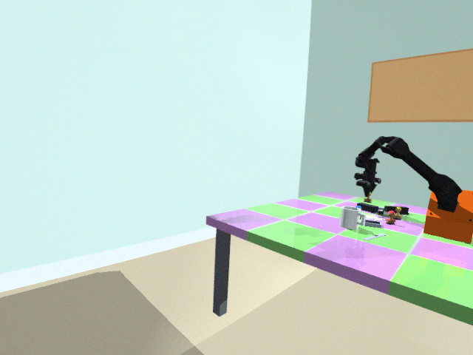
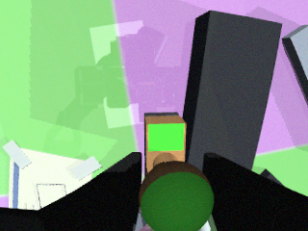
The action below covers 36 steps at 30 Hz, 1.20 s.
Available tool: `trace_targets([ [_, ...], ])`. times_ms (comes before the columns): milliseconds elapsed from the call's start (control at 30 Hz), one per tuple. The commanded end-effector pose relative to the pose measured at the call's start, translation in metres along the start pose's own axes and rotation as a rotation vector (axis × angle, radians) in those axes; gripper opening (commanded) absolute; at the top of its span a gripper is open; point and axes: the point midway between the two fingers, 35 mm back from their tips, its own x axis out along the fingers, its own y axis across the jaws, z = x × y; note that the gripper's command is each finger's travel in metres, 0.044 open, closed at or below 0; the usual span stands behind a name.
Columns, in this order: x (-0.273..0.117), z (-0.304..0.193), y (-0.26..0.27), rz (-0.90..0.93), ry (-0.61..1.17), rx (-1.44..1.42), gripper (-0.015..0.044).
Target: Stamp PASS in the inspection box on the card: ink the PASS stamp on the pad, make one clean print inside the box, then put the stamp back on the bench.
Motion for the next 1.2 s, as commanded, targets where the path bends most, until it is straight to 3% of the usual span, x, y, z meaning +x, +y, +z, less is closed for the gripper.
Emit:
trace_targets([
  [0,0.007,-0.001,-0.001,0.002,0.001,0.007,0.0],
  [1067,0.057,-0.004,0.004,0.005,0.001,0.007,0.0],
  [1167,0.054,-0.003,0.004,0.0,0.004,0.001,0.0079],
])
